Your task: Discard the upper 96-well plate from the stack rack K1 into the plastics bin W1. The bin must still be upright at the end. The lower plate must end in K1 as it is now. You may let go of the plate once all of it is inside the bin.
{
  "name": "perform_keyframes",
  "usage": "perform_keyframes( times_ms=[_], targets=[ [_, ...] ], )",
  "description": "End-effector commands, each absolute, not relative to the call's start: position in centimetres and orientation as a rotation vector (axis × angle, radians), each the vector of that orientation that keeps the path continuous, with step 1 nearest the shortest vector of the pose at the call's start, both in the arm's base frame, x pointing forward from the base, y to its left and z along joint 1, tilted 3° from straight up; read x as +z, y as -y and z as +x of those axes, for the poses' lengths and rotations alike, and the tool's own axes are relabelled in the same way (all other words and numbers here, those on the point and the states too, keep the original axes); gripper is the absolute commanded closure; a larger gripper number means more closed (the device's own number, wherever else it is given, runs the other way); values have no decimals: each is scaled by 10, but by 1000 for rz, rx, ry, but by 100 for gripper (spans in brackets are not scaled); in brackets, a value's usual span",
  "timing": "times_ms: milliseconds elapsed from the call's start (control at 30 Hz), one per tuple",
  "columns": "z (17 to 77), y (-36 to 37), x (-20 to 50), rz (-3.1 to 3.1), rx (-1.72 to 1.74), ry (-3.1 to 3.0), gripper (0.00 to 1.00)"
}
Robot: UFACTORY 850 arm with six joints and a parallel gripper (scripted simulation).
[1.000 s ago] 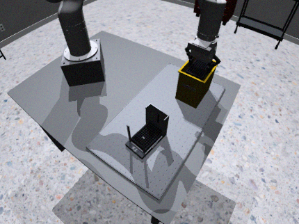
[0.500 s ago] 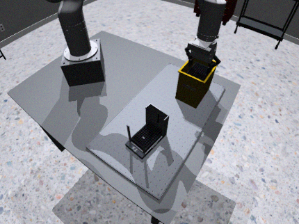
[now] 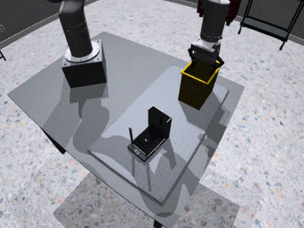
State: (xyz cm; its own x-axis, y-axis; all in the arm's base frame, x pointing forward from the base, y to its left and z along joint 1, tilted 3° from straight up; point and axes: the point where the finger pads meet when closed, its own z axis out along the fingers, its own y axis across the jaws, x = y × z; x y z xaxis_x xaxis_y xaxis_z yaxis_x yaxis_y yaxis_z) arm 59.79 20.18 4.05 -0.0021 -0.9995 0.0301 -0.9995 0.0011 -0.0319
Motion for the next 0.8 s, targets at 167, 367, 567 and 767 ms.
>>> perform_keyframes(
  times_ms=[167, 367, 567, 767],
  targets=[
    [599, -202, 41, -2217, -70, -2220, 0],
    [599, -202, 41, -2217, -70, -2220, 0],
    [598, -203, 55, -2217, -70, -2220, 0],
    [598, -203, 65, -2217, -70, -2220, 0]
  ],
)
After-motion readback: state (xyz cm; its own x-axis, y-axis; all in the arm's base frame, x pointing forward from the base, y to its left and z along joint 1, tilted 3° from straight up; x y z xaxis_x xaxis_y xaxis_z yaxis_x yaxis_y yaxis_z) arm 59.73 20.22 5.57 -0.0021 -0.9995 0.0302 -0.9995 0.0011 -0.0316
